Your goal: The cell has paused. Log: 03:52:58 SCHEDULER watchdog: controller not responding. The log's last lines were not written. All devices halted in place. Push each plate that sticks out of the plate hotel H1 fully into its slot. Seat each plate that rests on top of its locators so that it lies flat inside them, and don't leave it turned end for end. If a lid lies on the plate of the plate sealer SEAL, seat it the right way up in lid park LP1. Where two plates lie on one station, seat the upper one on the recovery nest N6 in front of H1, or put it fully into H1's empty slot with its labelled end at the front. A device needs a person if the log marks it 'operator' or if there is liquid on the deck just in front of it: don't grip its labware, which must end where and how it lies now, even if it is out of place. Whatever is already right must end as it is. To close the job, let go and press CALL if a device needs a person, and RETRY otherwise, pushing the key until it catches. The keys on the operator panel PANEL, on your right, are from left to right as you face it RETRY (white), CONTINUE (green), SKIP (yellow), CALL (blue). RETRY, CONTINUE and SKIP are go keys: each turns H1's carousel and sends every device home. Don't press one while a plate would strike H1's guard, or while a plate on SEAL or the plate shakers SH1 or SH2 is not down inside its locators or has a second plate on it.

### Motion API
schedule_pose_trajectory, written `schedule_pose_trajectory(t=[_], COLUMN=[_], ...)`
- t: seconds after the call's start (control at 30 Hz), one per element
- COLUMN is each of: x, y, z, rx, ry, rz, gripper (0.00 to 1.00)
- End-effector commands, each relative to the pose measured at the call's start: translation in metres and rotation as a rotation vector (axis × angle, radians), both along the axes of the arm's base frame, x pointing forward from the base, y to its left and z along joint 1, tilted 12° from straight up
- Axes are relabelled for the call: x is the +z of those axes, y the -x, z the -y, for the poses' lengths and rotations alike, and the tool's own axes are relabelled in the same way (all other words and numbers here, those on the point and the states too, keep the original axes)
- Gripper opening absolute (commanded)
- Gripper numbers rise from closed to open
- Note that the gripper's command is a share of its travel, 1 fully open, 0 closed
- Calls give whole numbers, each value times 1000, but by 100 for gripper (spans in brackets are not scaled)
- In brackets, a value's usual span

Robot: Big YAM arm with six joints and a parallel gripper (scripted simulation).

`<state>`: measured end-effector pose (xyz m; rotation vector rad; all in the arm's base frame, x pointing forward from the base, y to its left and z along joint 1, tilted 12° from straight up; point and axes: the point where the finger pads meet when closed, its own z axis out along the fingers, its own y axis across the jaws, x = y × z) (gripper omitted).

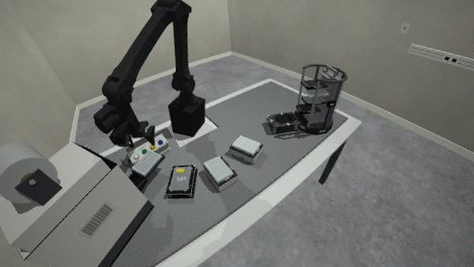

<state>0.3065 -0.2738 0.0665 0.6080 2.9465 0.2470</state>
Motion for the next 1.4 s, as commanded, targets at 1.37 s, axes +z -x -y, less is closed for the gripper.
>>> schedule_pose_trajectory(t=[1.37], x=[20], y=[-8], z=[13], rx=[928], ry=[185], rz=[145], gripper=[100])
